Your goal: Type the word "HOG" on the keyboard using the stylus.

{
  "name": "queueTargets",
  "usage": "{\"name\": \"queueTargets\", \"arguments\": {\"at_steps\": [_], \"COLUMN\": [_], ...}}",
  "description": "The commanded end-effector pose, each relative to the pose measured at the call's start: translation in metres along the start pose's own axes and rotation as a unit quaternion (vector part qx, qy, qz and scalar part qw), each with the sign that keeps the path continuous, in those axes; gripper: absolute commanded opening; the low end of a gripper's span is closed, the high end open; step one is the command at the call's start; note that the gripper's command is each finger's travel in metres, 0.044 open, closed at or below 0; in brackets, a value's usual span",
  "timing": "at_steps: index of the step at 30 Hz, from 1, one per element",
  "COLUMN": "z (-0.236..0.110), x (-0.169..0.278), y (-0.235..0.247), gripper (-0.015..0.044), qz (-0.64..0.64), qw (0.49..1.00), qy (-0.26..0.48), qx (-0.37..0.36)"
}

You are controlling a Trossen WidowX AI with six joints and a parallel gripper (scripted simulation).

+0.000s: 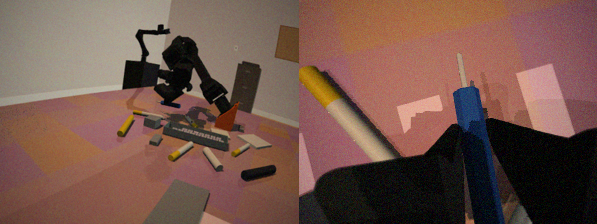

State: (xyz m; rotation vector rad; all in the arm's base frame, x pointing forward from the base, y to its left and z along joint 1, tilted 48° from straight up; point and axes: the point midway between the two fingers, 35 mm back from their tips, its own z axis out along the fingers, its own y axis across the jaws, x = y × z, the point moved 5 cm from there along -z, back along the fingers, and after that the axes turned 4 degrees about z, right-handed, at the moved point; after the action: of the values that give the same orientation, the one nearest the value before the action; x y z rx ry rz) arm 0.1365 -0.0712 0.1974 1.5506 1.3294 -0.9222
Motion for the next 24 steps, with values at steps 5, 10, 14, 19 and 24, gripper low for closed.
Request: {"name": "queueTargets", "arguments": {"at_steps": [5, 10, 14, 19, 24], "z": [-0.007, -0.015, -0.022, -0.033, -0.046], "x": [0.015, 0.025, 0.033, 0.042, 0.05], "y": [0.011, 0.019, 0.027, 0.039, 0.053], "gripper": [0.0, 0.0, 0.0, 0.0, 0.0], "qz": [-0.05, -0.081, -0.104, -0.13, -0.152], "qw": [0.989, 0.97, 0.949, 0.916, 0.875], "qy": [0.123, 0.207, 0.276, 0.362, 0.447], "qx": [0.068, 0.096, 0.11, 0.114, 0.107]}}
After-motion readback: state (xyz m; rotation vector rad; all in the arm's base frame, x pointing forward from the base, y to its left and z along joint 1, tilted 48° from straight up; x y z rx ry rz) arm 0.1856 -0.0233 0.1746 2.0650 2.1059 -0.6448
